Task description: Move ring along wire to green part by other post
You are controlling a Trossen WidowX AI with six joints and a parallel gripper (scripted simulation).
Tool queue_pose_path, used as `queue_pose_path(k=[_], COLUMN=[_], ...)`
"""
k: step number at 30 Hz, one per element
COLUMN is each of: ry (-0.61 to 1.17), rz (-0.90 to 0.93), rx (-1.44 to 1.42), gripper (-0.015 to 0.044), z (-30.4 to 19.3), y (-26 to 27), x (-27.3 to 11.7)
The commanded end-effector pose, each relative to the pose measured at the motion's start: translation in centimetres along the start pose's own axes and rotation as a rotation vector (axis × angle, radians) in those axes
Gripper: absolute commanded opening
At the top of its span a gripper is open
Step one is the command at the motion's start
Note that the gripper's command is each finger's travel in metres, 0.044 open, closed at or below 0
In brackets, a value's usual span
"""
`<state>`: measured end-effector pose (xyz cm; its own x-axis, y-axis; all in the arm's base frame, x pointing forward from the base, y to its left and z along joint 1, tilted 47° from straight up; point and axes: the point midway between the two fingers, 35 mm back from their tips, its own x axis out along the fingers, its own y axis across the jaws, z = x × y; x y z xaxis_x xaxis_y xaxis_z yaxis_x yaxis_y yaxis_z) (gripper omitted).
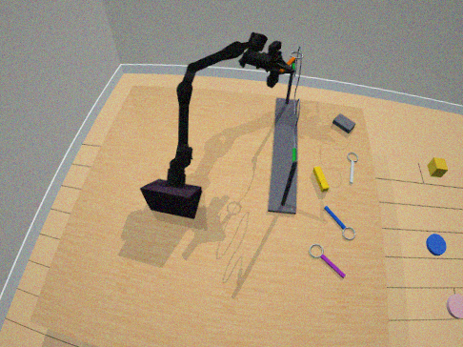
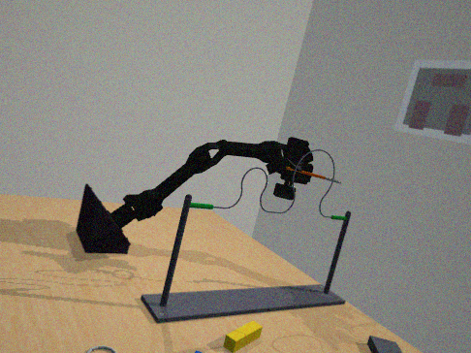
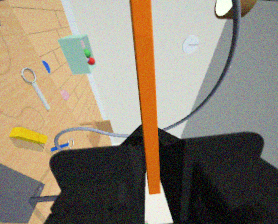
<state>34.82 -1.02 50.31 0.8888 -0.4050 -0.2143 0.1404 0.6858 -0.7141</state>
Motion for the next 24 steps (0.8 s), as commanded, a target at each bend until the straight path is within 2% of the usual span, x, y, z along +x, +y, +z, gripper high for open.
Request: queue_pose_path(k=[1,24], ry=[0.003,0.013], rz=[0.028,0.151], rx=[0.043,0.303], gripper=[-0.0150,-0.0150], z=[0.09,0.24], y=[0.45,1.34], x=[0.27,0.19])
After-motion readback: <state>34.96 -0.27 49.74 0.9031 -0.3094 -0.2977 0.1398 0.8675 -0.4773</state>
